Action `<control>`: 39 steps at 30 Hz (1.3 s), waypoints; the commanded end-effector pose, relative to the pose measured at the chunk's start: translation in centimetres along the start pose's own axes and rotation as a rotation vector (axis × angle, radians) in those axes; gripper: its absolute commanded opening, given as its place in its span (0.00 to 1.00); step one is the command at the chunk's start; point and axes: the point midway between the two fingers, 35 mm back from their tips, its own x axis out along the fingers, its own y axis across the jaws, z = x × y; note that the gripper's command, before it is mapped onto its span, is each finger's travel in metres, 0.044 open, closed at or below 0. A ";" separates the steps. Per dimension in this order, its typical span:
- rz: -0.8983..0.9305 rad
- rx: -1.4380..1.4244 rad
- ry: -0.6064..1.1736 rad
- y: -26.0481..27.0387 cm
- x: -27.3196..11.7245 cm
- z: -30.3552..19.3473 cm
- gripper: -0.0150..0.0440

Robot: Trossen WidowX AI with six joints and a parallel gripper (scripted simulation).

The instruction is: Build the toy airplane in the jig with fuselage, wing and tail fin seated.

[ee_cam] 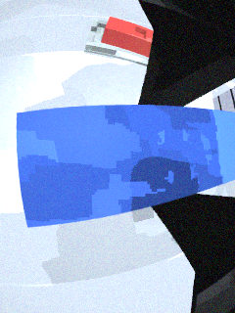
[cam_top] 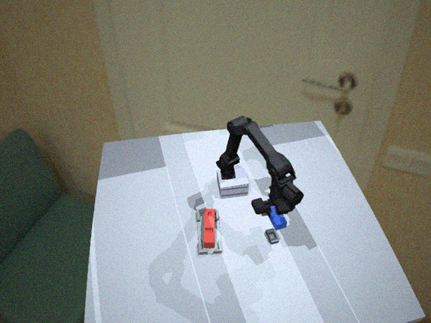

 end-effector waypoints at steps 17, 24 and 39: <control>-0.002 -0.284 0.005 -6.5 0.9 -0.3 0.25; -0.003 -0.390 0.006 -8.8 1.3 -0.7 0.25; -0.005 -0.620 0.007 -13.5 2.1 -2.0 0.25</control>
